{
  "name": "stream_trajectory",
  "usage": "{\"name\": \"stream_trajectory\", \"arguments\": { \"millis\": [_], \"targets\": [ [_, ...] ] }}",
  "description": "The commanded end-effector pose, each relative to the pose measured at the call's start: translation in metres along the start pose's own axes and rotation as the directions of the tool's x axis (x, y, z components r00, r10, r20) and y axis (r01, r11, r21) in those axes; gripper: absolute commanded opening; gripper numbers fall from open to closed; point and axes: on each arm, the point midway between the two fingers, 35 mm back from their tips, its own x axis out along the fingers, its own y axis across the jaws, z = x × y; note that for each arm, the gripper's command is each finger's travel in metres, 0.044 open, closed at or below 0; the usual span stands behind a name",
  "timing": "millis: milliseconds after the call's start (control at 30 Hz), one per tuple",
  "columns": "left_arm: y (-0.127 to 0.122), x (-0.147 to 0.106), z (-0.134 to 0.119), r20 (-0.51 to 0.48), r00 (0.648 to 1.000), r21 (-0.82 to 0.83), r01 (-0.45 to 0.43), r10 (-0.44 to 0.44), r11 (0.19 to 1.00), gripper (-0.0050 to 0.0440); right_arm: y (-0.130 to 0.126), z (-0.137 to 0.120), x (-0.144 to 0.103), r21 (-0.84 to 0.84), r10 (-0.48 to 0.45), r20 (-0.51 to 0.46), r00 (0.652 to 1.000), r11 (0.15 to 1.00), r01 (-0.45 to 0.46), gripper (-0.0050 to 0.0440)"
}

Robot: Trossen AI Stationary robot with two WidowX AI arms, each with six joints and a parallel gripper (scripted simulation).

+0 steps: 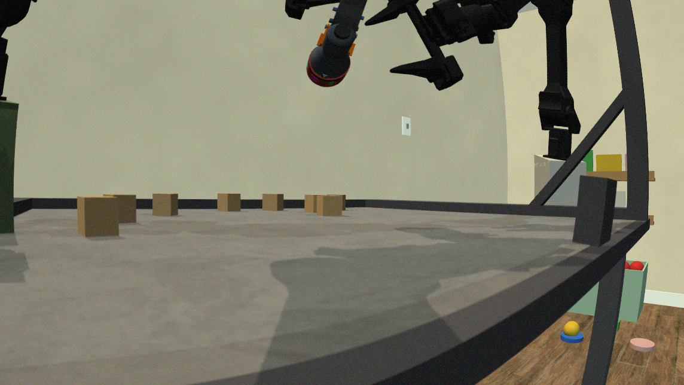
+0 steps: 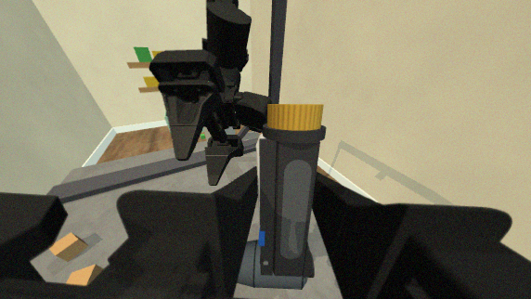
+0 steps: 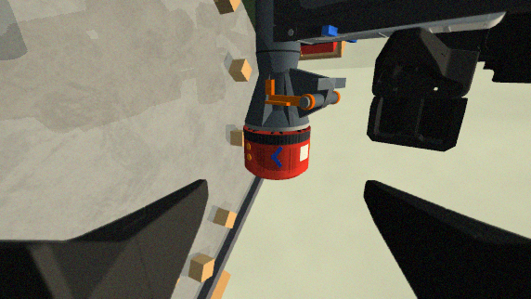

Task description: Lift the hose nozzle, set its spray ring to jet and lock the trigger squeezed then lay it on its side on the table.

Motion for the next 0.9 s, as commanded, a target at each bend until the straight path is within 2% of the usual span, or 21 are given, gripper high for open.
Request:
{"name": "stream_trajectory", "arguments": {
  "millis": [0, 867],
  "targets": [
    [-0.0016, -0.0016, 0.0193, 0.041, 0.999, 0.044, -0.002, 0.001, 0.999, 0.0167, -0.0077, 0.0012, -0.0111, 0.006, -0.020, 0.004, 1.000, 1.000, 0.020, 0.0407],
    [-0.0015, -0.0016, 0.0190, 0.040, 0.999, 0.044, -0.002, 0.001, 0.999, 0.0167, -0.0072, 0.0014, -0.0122, 0.005, -0.017, 0.003, 1.000, 1.000, 0.017, 0.0407]
  ]
}}
